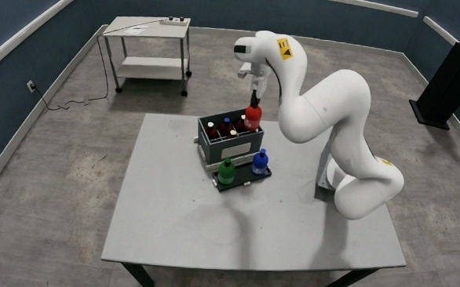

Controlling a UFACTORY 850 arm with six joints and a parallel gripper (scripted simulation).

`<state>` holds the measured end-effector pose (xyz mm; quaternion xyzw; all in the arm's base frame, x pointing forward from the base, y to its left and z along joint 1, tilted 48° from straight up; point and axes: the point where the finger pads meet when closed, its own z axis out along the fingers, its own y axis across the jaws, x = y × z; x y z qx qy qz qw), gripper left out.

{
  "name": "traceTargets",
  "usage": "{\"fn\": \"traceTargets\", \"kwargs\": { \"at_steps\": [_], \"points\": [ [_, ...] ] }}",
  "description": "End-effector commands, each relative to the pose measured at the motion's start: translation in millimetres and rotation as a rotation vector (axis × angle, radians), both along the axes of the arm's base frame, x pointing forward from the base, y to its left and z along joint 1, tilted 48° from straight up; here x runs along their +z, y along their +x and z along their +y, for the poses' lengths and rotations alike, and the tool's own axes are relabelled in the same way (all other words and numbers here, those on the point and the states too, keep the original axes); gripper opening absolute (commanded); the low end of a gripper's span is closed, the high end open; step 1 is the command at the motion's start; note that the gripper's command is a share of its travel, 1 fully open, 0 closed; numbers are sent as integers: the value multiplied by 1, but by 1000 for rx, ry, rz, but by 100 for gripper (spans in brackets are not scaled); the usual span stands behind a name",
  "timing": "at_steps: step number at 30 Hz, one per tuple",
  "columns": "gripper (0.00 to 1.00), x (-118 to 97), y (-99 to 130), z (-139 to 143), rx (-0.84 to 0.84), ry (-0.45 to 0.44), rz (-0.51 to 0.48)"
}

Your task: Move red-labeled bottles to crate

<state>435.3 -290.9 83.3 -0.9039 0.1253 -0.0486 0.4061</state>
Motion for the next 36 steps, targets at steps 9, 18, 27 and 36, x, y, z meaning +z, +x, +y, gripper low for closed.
{"fn": "traceTargets", "kwargs": {
  "at_steps": [9, 18, 27, 36],
  "points": [
    [0, -3, 2, 3, -1, -2, -1],
    [0, -8, 3, 8, -1, -2, -1],
    [0, -12, 4, 12, -1, -2, -1],
    [0, -18, 6, 19, -1, -2, -1]
  ]
}}
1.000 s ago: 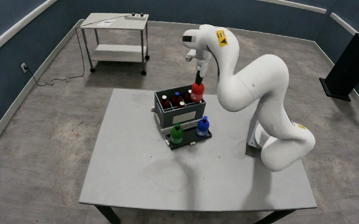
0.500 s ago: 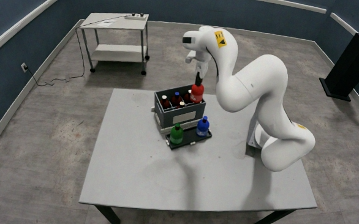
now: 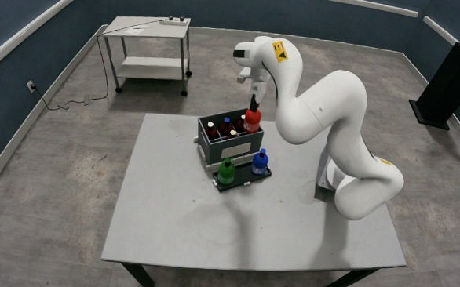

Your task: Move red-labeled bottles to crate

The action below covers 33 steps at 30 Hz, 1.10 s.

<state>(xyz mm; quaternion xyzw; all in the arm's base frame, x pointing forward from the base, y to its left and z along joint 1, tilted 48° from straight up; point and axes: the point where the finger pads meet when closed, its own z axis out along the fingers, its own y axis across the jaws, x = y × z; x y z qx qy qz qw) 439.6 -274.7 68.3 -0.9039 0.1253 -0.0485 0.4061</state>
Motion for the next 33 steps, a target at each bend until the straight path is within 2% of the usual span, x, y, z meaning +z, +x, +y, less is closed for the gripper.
{"fn": "traceTargets", "kwargs": {
  "at_steps": [1, 33],
  "points": [
    [0, -3, 2, 3, -1, -2, -2],
    [0, -25, 8, 26, -1, -2, -2]
  ]
}}
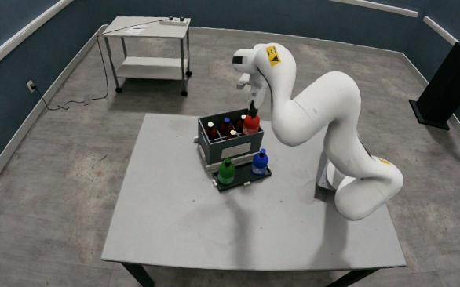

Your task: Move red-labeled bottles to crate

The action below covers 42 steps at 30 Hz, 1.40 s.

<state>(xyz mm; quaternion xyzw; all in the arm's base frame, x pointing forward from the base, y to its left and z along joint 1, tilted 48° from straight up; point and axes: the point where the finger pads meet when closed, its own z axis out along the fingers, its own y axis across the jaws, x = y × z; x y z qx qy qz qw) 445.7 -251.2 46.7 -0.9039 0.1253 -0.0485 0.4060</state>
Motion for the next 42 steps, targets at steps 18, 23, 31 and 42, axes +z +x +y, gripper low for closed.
{"fn": "traceTargets", "kwargs": {
  "at_steps": [18, 23, 31, 42],
  "points": [
    [0, -16, 5, 17, -1, -2, -2],
    [0, -20, 7, 22, -1, -2, -2],
    [0, -25, 8, 27, -1, -2, -2],
    [0, -32, 10, 34, -1, -2, -2]
  ]
}}
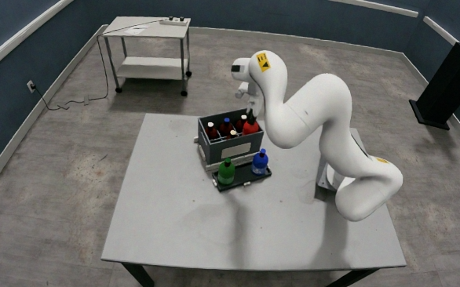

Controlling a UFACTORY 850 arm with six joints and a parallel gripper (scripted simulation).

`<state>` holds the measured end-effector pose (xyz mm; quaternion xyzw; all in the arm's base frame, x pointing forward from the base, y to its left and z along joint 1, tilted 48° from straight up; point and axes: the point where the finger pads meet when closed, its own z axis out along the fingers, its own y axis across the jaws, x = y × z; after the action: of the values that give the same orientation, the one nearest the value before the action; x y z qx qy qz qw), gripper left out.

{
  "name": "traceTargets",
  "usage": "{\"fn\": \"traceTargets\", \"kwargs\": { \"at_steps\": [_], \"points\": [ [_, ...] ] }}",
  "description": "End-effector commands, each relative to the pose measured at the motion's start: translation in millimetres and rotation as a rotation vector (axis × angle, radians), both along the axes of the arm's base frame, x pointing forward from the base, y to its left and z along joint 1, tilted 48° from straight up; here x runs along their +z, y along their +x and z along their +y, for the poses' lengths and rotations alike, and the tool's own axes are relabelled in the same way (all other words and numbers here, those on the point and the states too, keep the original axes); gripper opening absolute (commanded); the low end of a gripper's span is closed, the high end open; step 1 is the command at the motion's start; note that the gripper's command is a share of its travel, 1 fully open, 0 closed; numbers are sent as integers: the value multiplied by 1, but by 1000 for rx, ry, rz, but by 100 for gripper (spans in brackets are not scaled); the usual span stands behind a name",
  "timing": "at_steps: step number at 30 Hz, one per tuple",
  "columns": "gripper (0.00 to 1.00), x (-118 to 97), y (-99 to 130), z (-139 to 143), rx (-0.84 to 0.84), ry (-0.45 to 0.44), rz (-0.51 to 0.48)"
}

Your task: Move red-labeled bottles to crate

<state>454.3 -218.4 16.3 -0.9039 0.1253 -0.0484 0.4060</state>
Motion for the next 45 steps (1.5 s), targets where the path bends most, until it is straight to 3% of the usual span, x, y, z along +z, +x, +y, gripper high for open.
{"fn": "traceTargets", "kwargs": {
  "at_steps": [1, 45],
  "points": [
    [0, -2, 1, 2, -1, -2, -2],
    [0, -25, 8, 27, -1, -2, -2]
  ]
}}
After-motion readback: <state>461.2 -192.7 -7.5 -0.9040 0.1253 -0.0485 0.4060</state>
